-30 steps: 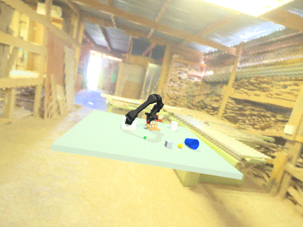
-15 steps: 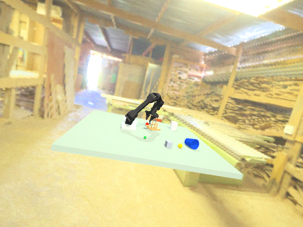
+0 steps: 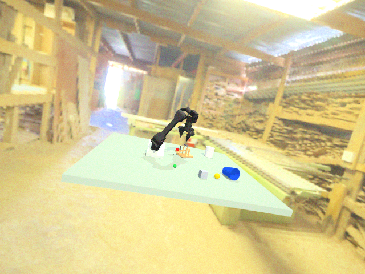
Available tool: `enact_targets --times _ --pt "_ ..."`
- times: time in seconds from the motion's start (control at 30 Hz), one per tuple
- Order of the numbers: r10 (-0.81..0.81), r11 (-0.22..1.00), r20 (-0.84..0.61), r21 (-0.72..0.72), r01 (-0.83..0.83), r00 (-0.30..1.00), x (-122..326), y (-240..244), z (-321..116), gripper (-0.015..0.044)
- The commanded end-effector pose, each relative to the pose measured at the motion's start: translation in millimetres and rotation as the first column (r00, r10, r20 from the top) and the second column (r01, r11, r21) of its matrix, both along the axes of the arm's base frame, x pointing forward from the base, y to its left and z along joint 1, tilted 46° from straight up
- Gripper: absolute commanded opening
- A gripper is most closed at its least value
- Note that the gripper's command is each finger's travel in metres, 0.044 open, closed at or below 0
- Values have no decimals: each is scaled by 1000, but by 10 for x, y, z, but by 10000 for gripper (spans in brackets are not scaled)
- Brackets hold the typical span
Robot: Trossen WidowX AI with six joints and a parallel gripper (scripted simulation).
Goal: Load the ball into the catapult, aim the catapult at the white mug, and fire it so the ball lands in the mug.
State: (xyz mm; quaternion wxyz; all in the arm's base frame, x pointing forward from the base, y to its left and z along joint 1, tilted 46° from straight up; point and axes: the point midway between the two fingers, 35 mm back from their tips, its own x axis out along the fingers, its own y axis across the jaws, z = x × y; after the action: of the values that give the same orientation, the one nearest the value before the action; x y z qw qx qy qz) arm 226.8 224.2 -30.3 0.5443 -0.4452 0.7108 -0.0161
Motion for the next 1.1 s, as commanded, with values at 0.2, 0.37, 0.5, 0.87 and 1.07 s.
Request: enact_targets --times 0.2,0.37,0.5,0.87,1.07 --pt "162 961 150 200 -190 975 641 573 -216 440" --pt "226 921 248 261 -290 942 983 859 -259 440" --pt "271 878 346 294 -378 898 1296 1113 -255 440" --pt "326 787 556 289 -545 765 1935 1583 -103 440" --pt "326 787 556 289 -545 765 1935 1583 -103 440"
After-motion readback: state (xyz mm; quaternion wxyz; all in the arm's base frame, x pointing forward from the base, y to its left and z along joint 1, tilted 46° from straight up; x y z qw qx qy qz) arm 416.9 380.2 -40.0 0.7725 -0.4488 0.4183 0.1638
